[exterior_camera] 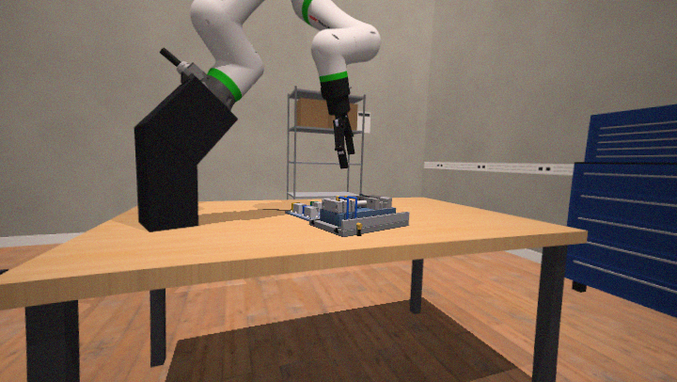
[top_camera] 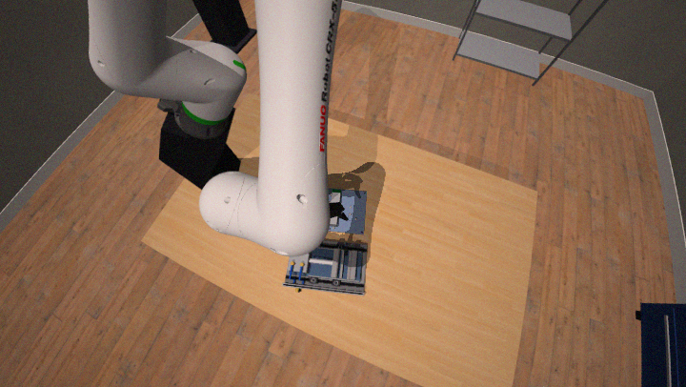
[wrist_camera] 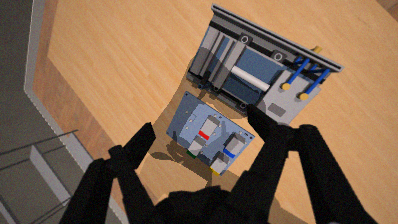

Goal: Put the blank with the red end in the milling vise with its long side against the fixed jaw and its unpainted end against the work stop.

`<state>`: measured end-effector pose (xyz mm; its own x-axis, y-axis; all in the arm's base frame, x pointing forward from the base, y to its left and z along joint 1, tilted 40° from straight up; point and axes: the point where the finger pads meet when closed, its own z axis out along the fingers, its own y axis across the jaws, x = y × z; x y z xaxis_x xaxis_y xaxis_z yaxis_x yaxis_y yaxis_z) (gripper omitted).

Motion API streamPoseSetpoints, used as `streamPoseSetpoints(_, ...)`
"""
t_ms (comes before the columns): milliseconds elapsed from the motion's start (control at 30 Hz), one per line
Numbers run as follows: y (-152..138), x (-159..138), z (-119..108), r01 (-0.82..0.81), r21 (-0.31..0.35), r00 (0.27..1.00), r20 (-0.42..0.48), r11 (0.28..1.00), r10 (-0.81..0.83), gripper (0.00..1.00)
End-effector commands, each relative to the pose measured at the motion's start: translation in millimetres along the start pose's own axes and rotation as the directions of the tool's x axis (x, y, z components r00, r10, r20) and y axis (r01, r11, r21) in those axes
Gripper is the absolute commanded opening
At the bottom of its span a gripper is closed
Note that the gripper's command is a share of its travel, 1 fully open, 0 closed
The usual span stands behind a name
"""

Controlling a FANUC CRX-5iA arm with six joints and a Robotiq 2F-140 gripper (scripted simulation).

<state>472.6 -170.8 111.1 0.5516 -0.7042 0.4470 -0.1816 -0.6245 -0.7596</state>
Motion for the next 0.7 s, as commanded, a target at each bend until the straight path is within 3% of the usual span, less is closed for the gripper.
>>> streamPoseSetpoints(0,0.0,0.5,-0.4,0.001,0.0,1.0,-0.001,1.0,-0.001,1.0)
streamPoseSetpoints(533,0.0,0.5,-0.4,0.001,0.0,1.0,-0.001,1.0,-0.001,1.0)
streamPoseSetpoints(567,0.0,0.5,-0.4,0.001,0.0,1.0,-0.001,1.0,-0.001,0.33)
streamPoseSetpoints(667,0.0,0.5,-0.4,0.001,0.0,1.0,-0.001,1.0,-0.001,0.33)
